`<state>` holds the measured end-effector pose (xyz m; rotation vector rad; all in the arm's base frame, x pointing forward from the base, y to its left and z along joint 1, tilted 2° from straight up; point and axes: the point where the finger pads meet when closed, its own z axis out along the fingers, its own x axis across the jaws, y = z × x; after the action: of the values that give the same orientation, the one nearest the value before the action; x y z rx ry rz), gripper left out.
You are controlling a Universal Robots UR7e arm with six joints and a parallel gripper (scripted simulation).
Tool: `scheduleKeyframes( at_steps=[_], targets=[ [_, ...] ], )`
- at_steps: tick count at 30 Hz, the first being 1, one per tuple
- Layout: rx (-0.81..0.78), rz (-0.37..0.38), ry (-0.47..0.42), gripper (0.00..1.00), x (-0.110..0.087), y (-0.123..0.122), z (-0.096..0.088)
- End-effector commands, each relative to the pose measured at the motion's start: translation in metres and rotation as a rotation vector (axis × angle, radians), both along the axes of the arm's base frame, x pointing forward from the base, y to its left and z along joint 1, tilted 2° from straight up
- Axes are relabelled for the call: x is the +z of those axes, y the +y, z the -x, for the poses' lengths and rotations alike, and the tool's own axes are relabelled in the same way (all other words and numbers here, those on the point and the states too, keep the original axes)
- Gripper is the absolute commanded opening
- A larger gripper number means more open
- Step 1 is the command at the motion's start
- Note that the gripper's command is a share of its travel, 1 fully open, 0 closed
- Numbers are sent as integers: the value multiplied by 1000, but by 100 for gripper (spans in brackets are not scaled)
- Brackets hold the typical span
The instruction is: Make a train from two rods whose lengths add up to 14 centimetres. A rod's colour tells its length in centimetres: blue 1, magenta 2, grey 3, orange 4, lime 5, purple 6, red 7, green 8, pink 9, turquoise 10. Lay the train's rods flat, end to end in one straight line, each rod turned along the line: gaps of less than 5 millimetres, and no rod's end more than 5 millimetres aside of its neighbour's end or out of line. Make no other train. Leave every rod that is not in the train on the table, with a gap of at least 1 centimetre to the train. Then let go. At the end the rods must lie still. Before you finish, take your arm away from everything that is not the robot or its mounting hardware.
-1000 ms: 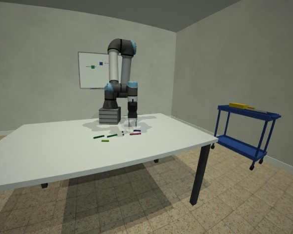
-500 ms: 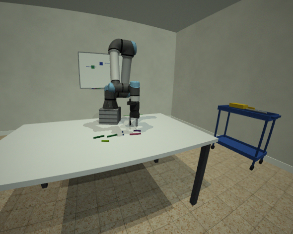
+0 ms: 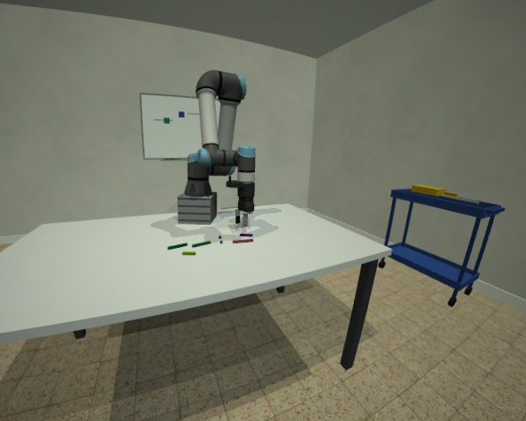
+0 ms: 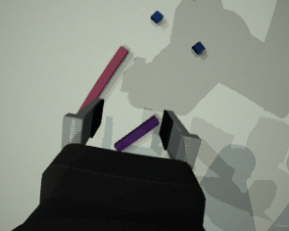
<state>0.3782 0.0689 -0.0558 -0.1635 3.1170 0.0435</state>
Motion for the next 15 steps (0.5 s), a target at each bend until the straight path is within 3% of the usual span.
scheduleKeyframes(
  at_steps=[1, 15],
  targets=[
    [-114, -2, 2, 100, 1, 4, 2],
    [-519, -10, 14, 100, 3, 22, 10]
  ],
)
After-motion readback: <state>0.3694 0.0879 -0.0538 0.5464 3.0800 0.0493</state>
